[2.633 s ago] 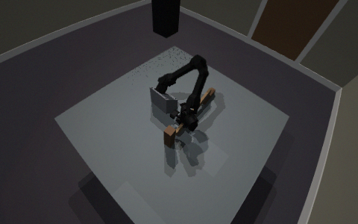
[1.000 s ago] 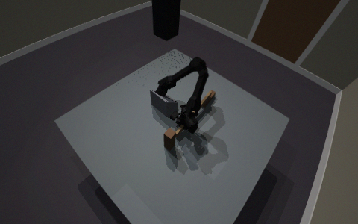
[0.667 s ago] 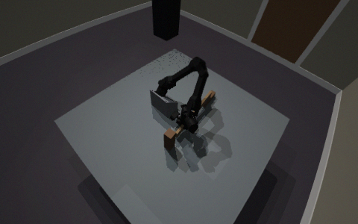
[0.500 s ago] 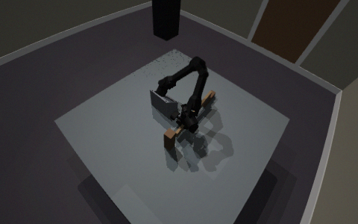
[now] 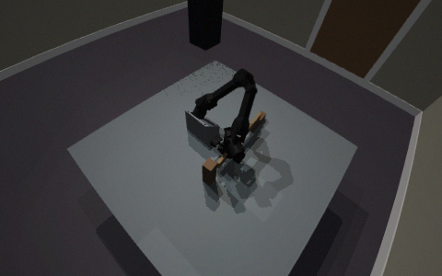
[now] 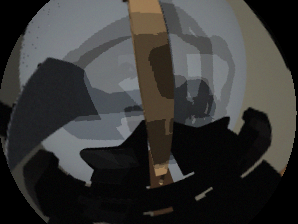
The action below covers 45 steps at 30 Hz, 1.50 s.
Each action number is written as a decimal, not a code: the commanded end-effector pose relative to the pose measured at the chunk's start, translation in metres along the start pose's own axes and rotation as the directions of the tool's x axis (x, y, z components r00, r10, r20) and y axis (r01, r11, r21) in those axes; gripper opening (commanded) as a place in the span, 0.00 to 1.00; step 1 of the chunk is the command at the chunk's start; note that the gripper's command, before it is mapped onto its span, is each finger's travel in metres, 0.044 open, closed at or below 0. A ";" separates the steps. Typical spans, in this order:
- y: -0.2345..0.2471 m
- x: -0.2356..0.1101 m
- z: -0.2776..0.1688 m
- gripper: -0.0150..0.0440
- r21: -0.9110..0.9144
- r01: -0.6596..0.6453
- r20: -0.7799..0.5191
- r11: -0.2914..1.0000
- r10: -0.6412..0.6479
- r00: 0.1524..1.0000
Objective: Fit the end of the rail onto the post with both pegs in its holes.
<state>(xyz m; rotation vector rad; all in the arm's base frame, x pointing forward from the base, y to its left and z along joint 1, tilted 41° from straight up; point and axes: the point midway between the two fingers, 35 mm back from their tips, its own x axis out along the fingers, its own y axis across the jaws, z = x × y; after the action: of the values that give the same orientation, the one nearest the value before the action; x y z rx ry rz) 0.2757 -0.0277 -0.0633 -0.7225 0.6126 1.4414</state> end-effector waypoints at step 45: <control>-0.002 -0.012 0.000 0.25 -0.001 0.016 -0.002 1.000 -0.016 1.000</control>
<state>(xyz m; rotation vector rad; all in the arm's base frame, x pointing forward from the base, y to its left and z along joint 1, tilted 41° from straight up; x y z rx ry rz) 0.2771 -0.0366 -0.0527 -0.7313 0.5995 1.4318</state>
